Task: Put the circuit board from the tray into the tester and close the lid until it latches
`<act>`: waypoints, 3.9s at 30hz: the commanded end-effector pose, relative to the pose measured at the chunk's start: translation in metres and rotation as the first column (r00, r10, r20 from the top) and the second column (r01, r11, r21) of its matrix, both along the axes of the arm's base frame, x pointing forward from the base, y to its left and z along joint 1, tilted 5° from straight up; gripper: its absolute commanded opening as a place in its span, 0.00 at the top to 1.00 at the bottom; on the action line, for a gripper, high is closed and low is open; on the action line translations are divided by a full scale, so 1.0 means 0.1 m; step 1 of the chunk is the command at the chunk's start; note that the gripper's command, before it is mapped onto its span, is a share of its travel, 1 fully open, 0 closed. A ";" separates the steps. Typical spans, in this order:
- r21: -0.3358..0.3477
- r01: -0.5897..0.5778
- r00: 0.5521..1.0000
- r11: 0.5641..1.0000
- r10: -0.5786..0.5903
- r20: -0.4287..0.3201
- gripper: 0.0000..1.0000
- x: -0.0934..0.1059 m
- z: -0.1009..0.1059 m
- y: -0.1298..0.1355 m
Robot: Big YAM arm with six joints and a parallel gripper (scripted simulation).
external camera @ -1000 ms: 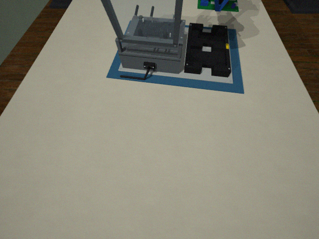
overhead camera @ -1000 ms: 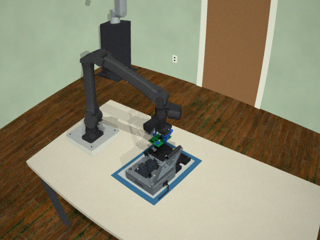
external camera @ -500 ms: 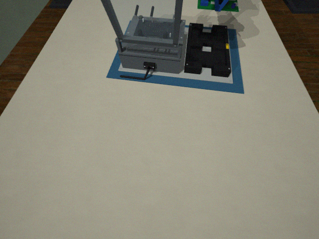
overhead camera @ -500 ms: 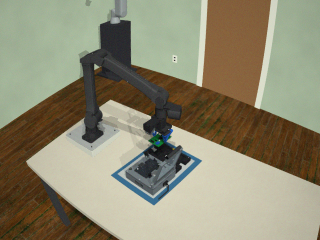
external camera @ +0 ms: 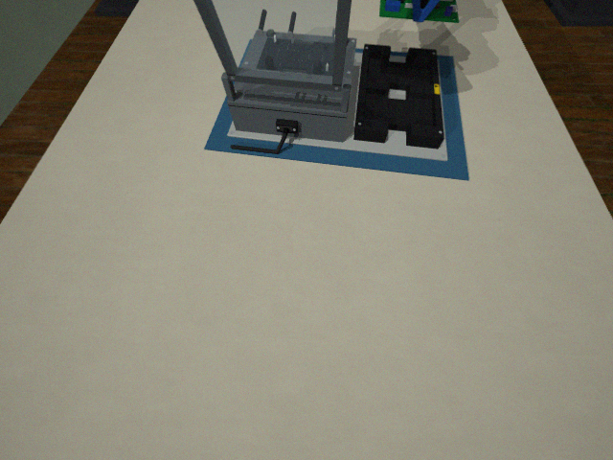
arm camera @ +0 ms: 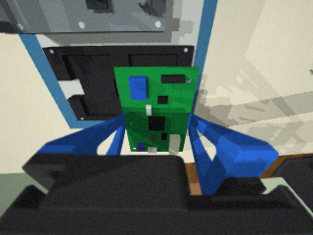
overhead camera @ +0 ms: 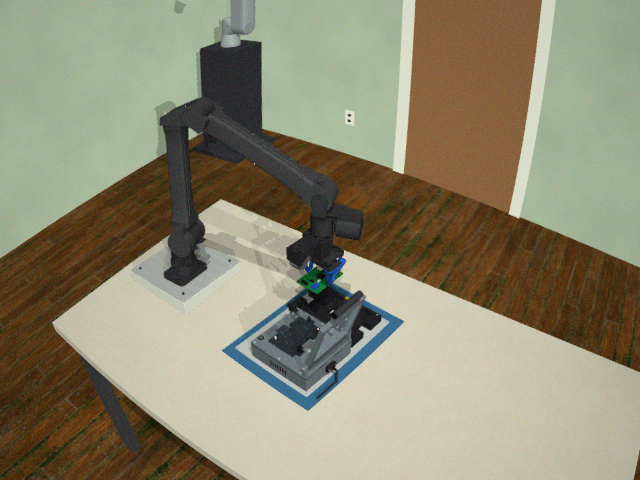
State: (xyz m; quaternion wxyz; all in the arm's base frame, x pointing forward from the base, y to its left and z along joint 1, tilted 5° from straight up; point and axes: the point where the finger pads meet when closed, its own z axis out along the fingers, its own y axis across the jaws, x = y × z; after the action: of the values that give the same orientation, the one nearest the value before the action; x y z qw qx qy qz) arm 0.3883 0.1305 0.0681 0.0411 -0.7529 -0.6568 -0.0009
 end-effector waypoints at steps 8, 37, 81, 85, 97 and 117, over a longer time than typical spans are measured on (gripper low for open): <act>0.019 0.009 0.997 1.000 -0.011 0.072 0.28 0.30 0.25 0.04; 0.017 0.007 0.997 1.000 -0.009 0.074 0.28 0.32 0.27 -0.07; -0.001 0.005 0.999 1.000 -0.005 0.053 0.28 0.56 0.21 -1.34; -0.002 0.005 0.999 1.000 -0.005 0.053 0.28 0.58 0.22 -1.44; -0.005 0.005 0.998 1.000 -0.004 0.055 0.28 0.63 0.22 -1.72; -0.007 0.007 0.998 1.000 -0.007 0.058 0.28 0.66 0.24 -1.85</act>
State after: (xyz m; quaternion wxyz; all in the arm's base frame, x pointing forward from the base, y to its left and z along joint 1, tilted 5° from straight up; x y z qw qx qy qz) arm 0.4288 -0.0447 0.0698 0.0416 -0.7537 -0.6558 -0.0035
